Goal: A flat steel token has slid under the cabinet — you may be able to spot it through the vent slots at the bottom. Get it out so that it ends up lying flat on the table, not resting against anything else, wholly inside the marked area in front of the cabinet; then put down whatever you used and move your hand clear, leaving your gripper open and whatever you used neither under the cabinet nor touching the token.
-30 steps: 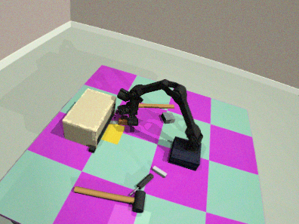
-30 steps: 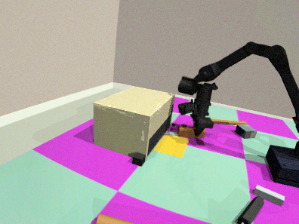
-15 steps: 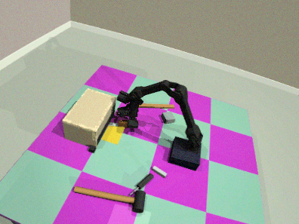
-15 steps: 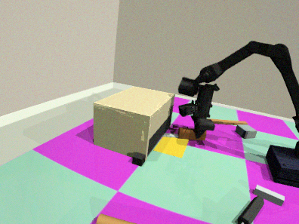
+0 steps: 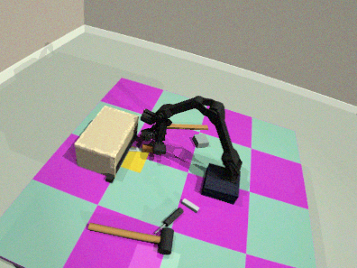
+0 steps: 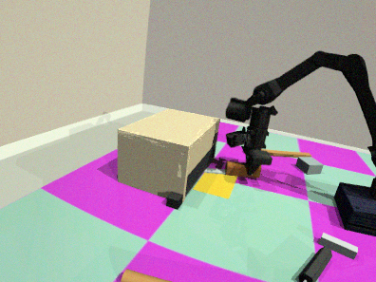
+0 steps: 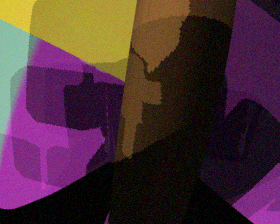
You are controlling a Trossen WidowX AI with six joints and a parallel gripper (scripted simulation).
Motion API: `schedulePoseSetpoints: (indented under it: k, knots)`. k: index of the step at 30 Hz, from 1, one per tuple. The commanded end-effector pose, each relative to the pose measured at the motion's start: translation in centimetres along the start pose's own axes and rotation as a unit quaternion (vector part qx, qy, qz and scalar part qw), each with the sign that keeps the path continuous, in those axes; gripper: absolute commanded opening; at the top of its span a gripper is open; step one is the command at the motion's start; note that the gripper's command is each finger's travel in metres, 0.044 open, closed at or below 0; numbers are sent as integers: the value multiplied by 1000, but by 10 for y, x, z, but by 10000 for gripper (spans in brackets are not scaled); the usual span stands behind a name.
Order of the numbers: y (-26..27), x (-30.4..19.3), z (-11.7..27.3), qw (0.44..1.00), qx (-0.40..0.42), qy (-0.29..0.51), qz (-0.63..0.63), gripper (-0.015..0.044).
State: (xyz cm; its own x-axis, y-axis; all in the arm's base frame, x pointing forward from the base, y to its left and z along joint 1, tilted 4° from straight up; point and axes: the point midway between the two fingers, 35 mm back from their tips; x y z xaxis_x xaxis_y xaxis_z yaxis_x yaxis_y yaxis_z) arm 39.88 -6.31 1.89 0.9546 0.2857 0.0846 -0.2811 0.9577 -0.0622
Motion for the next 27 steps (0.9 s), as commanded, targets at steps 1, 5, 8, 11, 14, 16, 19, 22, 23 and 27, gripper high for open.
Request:
schedulePoseSetpoints:
  k: [1,5,8,11,14,16,19,22,23,27]
  knots:
    - [0,-6,-1,1000,2,0,2,0]
    - [-1,-10,-1,1000,2,0,2,0]
    - [-1,-13,-1,1000,2,0,2,0]
    - [-2,-16,-1,1000,2,1,2,0]
    - [-2,-20,-1,1000,2,1,2,0]
    - [-3,-22,-1,1000,2,1,2,0]
    - [-3,-25,-1,1000,2,1,3,0]
    - [-3,-29,-1,1000,2,1,3,0]
    - [-4,-30,-1,1000,2,1,3,0]
    - [-4,-34,-1,1000,2,1,3,0]
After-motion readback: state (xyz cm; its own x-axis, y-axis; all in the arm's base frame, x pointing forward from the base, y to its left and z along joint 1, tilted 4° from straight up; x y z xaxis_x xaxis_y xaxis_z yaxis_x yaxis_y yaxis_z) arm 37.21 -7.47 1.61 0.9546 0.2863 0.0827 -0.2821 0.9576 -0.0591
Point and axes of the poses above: the point midway between the two fingers, 35 mm back from their tips, its own z axis back along the fingers, its own y axis across the jaws, x = y × z, and after that the axes turned 6 degrees about -z, right-handed
